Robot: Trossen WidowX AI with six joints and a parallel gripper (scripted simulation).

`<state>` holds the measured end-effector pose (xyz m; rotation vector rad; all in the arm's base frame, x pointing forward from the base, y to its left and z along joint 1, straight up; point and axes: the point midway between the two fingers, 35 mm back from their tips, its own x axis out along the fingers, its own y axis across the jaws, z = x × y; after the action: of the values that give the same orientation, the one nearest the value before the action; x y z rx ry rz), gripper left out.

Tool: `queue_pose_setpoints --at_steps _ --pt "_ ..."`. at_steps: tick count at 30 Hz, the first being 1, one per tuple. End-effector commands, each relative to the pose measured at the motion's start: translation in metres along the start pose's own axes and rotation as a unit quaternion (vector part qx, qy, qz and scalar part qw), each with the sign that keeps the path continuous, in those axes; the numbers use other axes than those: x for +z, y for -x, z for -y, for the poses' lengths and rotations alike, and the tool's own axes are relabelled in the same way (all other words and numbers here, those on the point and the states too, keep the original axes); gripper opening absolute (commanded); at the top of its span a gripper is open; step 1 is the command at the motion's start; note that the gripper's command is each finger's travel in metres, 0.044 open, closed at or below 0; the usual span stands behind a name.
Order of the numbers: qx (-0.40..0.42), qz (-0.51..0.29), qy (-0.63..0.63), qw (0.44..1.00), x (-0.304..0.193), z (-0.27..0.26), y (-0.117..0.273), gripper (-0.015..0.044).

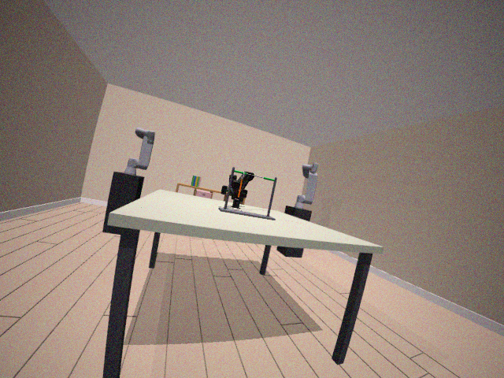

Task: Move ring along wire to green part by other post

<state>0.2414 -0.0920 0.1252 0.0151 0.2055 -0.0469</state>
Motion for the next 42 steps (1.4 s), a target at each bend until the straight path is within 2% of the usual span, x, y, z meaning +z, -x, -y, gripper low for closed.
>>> queue_pose_setpoints --at_steps 1,42 --pt "-0.009 0.017 0.006 1.0 0.019 -0.002 -0.013 0.016" --pt "-0.011 0.025 0.008 1.0 0.032 0.0 -0.065 0.016"
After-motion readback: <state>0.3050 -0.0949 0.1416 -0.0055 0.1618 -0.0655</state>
